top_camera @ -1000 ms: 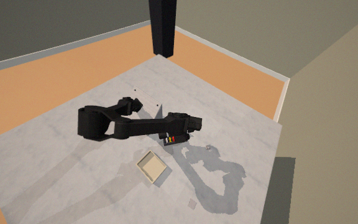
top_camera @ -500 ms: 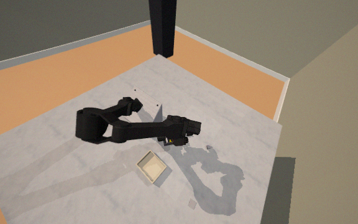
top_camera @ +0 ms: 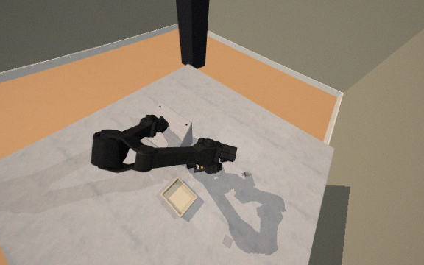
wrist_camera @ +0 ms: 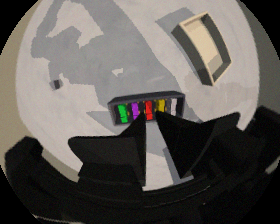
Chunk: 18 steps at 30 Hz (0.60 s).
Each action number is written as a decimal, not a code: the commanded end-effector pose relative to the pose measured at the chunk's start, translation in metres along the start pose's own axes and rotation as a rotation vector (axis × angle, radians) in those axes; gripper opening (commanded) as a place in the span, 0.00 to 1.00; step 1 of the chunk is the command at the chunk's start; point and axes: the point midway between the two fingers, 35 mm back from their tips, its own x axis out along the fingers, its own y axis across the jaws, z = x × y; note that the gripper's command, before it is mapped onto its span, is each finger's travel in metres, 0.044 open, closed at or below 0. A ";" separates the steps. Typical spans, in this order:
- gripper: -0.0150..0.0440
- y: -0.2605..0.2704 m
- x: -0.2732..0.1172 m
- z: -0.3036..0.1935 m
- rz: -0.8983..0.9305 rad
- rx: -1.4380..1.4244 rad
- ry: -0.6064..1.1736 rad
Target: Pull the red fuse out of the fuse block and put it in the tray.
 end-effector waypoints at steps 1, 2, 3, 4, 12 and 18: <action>0.38 -0.001 0.004 -0.001 -0.005 -0.008 -0.002; 0.38 -0.001 0.005 -0.001 -0.005 -0.008 -0.002; 0.38 -0.001 0.006 -0.001 -0.005 -0.008 -0.002; 0.38 -0.001 0.007 -0.001 -0.005 -0.008 -0.002; 0.38 -0.001 0.011 -0.002 -0.006 -0.008 -0.002; 0.38 -0.001 0.012 -0.002 -0.006 -0.008 -0.002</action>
